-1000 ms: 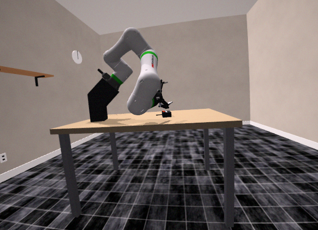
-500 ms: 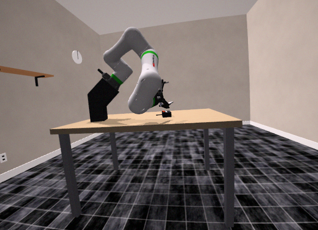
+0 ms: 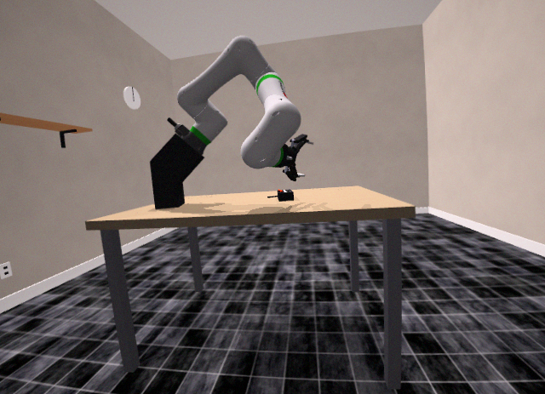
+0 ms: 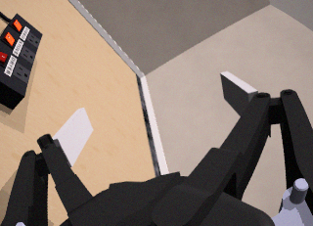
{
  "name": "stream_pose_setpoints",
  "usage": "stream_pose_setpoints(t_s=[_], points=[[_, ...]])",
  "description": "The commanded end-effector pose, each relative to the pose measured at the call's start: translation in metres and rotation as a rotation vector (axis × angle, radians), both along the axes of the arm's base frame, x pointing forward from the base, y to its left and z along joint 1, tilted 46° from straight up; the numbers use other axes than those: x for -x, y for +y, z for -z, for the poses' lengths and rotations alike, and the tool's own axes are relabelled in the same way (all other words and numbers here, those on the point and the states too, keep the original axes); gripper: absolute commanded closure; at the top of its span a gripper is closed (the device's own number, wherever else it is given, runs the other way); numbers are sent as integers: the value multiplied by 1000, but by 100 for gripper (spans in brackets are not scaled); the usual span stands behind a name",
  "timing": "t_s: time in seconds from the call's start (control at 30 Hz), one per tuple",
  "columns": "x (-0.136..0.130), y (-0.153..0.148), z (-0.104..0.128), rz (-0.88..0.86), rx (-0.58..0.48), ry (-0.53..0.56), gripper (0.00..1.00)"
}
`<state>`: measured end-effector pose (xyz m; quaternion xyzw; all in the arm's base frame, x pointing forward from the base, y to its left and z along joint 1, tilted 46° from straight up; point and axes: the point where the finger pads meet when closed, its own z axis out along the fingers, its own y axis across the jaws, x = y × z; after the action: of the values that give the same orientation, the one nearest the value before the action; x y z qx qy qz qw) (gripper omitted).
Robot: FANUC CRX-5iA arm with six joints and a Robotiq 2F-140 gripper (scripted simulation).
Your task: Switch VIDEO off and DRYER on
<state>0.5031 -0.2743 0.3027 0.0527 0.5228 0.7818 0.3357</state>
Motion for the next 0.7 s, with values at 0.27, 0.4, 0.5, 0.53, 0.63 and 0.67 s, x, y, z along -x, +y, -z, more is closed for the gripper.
stream_pose_setpoints(t_s=[0.27, 0.4, 0.5, 0.53, 0.63, 0.67], points=[[-36, 74, -28, 43, -84, 578, 0], [-37, 87, -26, 63, -106, 674, 0], [-36, 100, -23, 88, -131, 766, 0], [-36, 100, -23, 88, -131, 766, 0], [-33, 112, -17, 118, -158, 855, 0], [-28, 122, -10, 151, -188, 938, 0]])
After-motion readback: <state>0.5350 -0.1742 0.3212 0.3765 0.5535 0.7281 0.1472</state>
